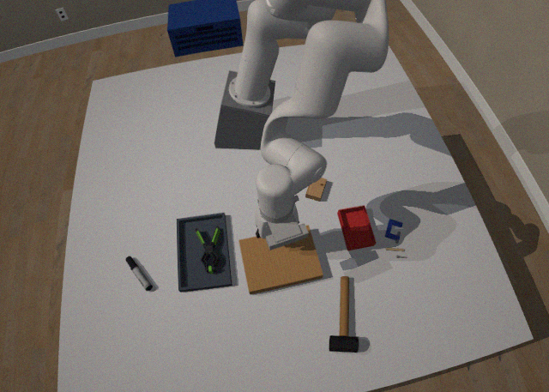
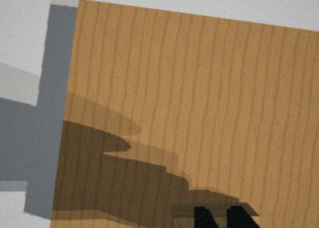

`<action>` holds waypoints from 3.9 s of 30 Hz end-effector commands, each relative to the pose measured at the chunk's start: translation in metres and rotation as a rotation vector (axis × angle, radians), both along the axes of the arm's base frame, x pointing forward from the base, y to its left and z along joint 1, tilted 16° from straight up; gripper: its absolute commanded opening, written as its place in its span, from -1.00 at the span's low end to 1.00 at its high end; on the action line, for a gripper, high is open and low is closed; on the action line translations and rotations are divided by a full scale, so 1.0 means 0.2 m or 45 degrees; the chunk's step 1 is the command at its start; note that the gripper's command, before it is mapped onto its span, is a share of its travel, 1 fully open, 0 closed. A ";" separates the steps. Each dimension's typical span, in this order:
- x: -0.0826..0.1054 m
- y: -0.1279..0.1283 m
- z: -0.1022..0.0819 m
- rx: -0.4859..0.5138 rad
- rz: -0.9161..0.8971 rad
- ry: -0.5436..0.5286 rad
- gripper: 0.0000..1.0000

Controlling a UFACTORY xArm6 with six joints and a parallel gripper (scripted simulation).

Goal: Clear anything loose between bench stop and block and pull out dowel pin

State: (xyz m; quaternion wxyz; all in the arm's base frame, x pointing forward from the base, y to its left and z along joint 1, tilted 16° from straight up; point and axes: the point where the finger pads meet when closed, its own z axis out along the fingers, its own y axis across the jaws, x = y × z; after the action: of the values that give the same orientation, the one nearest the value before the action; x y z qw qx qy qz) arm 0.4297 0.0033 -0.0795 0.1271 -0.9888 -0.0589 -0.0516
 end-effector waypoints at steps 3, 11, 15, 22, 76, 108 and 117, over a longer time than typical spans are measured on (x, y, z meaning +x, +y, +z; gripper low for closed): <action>-0.03 0.00 0.00 0.006 -0.105 0.025 -1.00; -0.04 0.00 0.00 0.011 -0.150 0.037 -1.00; -0.05 0.01 0.00 0.012 -0.167 0.041 -1.00; -0.05 0.01 0.00 0.013 -0.178 0.044 -1.00; -0.05 0.01 -0.01 0.013 -0.178 0.044 -1.00; -0.05 0.01 -0.01 0.013 -0.178 0.044 -0.44; -0.05 0.01 -0.01 0.013 -0.178 0.044 -0.44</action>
State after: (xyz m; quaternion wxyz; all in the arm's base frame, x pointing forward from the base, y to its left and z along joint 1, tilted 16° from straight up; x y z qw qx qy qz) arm 0.4182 0.0058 -0.0836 0.1296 -0.9906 0.0127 -0.0415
